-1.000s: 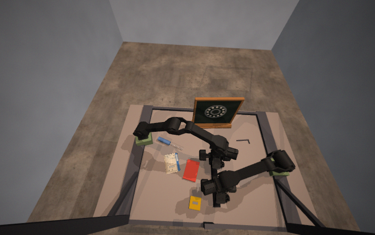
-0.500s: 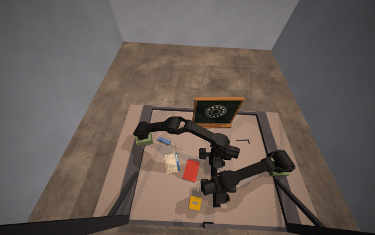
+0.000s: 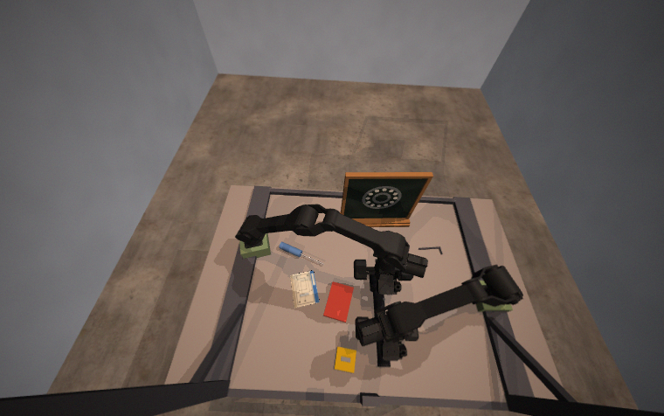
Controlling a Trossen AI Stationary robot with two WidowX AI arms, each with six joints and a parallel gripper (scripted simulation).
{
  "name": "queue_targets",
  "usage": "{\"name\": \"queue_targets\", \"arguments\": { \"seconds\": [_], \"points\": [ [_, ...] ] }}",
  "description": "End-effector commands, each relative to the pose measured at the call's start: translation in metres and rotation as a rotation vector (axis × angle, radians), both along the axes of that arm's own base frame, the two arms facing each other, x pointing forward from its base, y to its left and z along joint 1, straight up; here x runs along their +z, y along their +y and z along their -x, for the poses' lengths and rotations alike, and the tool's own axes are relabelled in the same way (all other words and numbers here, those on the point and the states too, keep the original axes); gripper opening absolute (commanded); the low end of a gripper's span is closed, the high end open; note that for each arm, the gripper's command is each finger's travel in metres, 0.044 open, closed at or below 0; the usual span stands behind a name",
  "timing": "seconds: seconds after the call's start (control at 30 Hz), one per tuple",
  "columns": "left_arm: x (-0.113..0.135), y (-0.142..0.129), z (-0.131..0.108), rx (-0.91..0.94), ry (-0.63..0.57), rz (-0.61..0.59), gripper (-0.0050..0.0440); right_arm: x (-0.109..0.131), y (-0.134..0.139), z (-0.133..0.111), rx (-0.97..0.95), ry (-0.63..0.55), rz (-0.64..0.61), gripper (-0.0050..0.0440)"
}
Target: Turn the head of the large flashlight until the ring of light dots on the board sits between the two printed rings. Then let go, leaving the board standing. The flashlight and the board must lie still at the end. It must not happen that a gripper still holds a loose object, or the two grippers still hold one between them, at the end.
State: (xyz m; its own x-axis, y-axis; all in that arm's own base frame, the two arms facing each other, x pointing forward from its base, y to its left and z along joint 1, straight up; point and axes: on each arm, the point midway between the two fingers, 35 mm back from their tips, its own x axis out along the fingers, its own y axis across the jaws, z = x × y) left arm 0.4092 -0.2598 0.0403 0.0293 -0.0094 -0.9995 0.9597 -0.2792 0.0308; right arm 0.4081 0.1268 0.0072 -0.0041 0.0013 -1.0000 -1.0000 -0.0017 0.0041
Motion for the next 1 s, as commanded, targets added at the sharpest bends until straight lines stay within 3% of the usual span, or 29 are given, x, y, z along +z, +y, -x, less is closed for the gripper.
{"name": "queue_targets", "arguments": {
  "seconds": [0.0,0.5,0.97],
  "points": [
    [0.0170,-0.0030,-0.0029,-0.002,-0.030,0.024,0.0440,0.0164,0.0020,-0.0054,0.002,-0.039,-0.014,0.0130],
    [0.0139,-0.0019,-0.0006,-0.001,-0.024,0.019,0.0440,0.0164,0.0020,-0.0054,0.002,-0.039,-0.014,0.0130],
    [0.0164,-0.0024,0.0012,0.000,-0.136,0.044,0.0440,0.0164,0.0020,-0.0054,0.002,-0.039,-0.014,0.0130]
  ]
}}
